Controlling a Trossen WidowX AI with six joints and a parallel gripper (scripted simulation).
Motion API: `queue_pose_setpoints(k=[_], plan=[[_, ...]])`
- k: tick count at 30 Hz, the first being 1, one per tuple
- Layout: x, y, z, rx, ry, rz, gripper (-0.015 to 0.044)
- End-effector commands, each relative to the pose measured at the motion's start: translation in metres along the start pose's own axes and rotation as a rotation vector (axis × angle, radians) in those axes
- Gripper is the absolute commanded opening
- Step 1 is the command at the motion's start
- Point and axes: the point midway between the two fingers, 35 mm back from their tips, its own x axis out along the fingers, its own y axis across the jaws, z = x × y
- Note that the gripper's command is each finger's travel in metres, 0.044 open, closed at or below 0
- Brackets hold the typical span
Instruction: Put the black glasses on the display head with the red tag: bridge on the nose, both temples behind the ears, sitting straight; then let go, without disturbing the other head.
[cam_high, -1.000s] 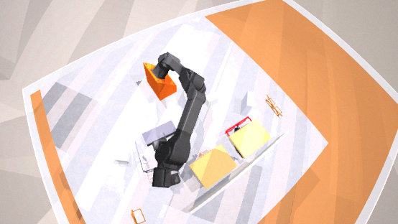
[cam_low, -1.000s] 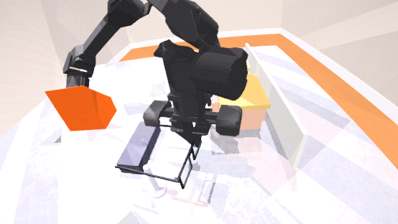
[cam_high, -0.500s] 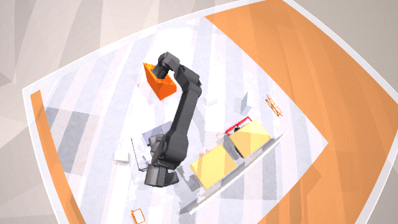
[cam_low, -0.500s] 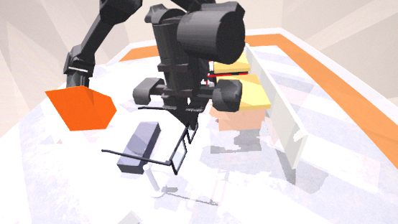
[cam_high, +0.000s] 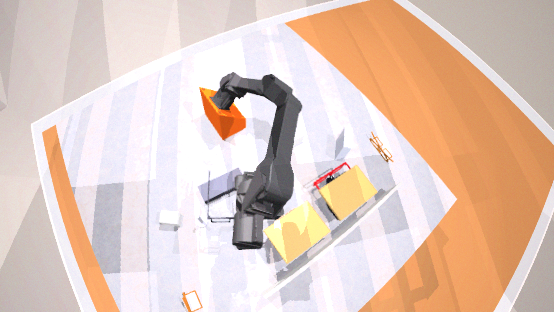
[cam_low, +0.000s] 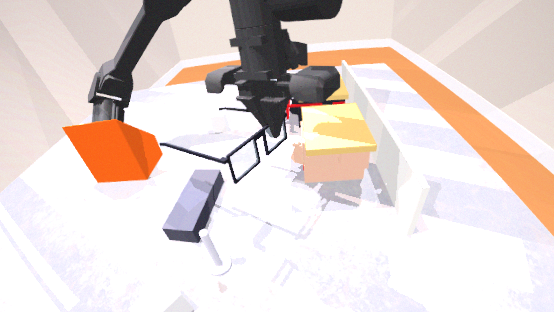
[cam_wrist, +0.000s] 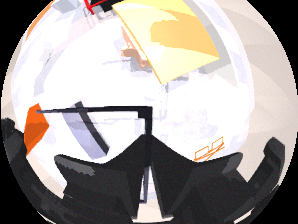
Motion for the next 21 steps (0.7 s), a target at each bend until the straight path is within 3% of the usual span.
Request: queue_pose_setpoints(k=[1,21], plan=[[-0.010,0.008,0.016,0.094,0.022,-0.014,0.0000],[-0.059,0.058,0.085,0.559,0.051,-0.133,0.0000]])
